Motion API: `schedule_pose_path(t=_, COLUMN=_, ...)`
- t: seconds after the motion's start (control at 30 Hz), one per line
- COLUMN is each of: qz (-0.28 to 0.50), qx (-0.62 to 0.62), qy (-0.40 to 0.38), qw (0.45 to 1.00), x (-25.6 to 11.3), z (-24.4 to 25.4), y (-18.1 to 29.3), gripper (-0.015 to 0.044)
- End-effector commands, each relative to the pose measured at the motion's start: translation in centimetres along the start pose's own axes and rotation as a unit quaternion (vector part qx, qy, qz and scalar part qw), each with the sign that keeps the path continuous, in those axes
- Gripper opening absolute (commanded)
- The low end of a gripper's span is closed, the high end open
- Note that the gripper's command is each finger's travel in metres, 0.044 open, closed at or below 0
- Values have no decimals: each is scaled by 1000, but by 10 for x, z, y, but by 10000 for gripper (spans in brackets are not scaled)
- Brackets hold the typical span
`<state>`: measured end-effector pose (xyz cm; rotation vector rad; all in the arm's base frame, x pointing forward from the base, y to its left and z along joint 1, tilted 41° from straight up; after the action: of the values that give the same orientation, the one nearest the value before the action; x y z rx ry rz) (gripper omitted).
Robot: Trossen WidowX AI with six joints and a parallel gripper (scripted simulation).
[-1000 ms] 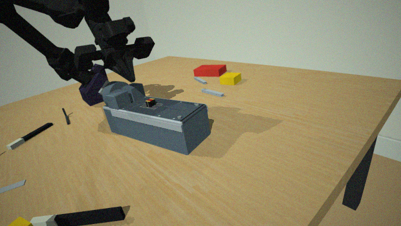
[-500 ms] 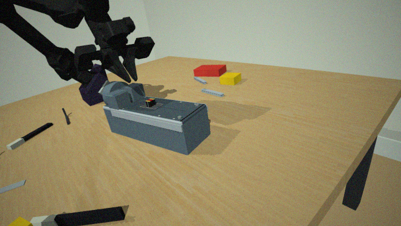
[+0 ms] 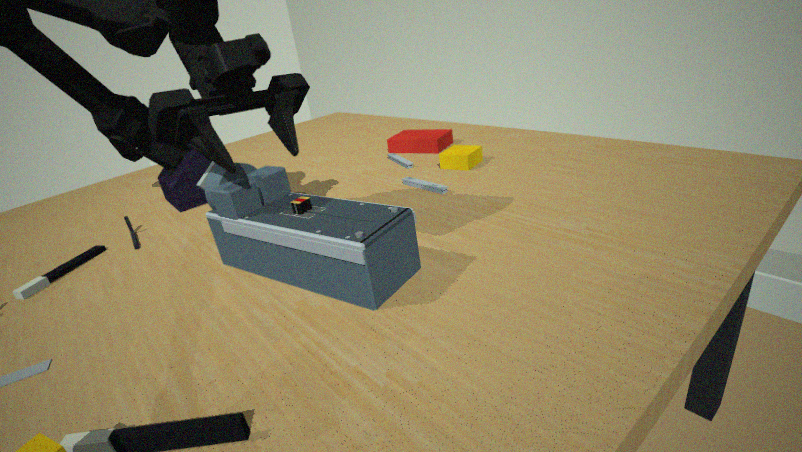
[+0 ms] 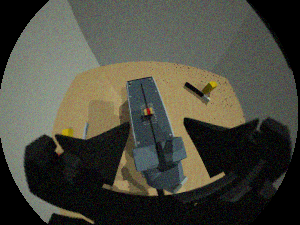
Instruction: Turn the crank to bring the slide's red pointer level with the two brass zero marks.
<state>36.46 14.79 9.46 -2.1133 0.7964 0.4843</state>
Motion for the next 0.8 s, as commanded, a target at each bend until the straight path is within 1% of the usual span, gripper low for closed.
schedule_pose_path(t=0.0, qz=0, qx=0, qy=0, qw=1000, x=0, z=0, y=0, gripper=361)
schedule_pose_path(t=0.47, qz=0, qx=0, qy=0, qw=1000, x=0, z=0, y=0, gripper=0)
schedule_pose_path(t=0.77, qz=0, qx=0, qy=0, qw=1000, x=0, z=0, y=0, gripper=0)
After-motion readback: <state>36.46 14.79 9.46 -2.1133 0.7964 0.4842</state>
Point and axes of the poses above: the point midway between the two fingers, 35 mm back from their tips, its own x axis out along the fingers, its own z axis across the jaws, y = z × x, the point moved 6 cm from there along -x, back along the fingers, and after that the axes turned 11 degrees about x, right-handed, at the moved point
